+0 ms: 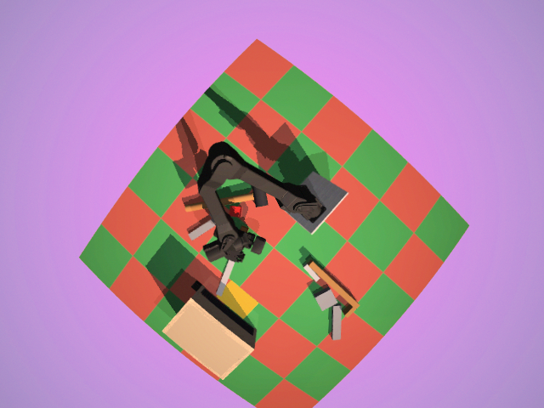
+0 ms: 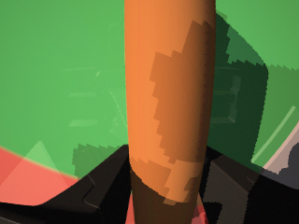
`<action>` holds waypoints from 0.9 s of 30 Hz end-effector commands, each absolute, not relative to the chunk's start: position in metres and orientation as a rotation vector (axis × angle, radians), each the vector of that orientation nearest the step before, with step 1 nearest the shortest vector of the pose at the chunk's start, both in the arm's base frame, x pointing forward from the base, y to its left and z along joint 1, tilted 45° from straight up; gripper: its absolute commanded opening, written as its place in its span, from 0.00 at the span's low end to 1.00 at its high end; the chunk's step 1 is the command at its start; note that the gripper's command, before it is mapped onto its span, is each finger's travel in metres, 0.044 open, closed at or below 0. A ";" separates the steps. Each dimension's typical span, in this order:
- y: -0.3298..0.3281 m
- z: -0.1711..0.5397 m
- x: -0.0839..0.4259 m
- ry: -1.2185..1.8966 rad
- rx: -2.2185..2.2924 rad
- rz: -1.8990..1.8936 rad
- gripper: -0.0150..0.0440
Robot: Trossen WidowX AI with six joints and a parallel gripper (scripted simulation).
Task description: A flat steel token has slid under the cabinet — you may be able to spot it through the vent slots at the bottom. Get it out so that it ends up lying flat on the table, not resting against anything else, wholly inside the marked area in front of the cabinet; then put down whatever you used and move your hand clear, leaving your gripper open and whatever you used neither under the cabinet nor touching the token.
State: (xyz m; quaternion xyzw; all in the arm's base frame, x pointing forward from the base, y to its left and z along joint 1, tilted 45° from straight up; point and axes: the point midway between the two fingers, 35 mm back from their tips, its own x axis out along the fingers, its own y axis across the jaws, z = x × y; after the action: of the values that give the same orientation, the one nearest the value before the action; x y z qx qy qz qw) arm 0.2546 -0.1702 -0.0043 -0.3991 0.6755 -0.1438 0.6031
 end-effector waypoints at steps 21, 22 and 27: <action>-0.172 -0.003 0.253 1.567 -0.919 -0.332 0.64; -0.172 -0.003 0.253 1.568 -0.917 -0.329 0.68; -0.171 -0.002 0.252 1.568 -0.916 -0.330 0.71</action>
State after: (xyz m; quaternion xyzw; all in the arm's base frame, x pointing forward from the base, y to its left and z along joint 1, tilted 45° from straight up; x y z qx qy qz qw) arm 0.2516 -0.1722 -0.0029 -0.3970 0.6776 -0.1448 0.6019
